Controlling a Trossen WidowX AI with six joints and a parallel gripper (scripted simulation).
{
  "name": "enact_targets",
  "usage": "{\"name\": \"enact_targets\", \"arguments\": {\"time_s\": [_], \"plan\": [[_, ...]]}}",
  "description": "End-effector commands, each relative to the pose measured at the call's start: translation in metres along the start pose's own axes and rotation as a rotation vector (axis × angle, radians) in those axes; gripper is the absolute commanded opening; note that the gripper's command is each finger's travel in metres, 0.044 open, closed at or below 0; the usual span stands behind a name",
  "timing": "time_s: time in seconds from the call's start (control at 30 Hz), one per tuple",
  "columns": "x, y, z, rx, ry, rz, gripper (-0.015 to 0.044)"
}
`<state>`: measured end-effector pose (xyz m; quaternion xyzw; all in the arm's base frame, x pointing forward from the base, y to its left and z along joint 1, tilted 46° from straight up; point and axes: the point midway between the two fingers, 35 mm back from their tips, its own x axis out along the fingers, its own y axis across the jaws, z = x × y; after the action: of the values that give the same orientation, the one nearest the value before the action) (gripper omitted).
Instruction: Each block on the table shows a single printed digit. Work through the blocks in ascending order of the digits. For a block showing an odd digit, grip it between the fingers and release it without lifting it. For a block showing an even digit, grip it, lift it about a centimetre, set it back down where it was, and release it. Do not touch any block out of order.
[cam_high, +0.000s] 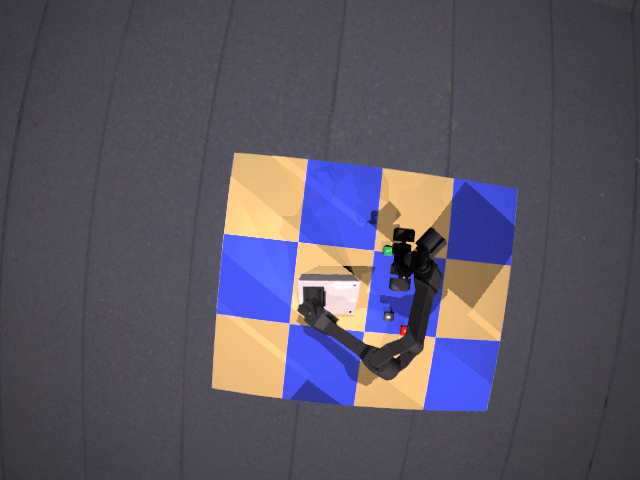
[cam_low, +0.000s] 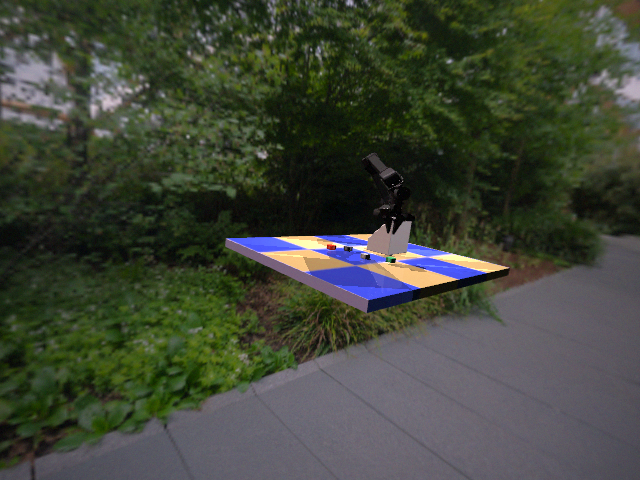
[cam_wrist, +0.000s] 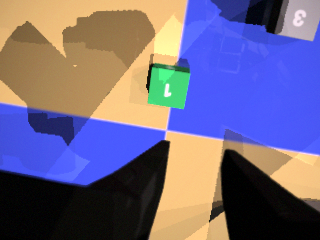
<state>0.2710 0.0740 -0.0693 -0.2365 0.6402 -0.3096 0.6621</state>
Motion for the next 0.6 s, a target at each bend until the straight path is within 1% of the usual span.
{"name": "enact_targets", "arguments": {"time_s": [0.0, 0.03, 0.1, 0.2, 0.23, 0.37, 0.4, 0.57], "plan": [[0.000, 0.010, -0.001, 0.025, -0.003, 0.006, 0.0120], [0.000, 0.010, -0.001, 0.025, -0.003, 0.006, 0.0120], [0.014, 0.011, 0.000, 0.025, -0.003, 0.007, 0.0172], [0.069, 0.010, 0.001, 0.025, -0.004, 0.004, 0.0251], [0.078, 0.010, 0.000, 0.025, -0.004, 0.003, 0.0278], [0.081, 0.009, -0.001, 0.025, -0.004, 0.002, 0.0383], [0.081, 0.009, -0.001, 0.025, -0.004, 0.002, 0.0400], [0.085, 0.009, -0.001, 0.025, -0.004, 0.002, 0.0400]]}}
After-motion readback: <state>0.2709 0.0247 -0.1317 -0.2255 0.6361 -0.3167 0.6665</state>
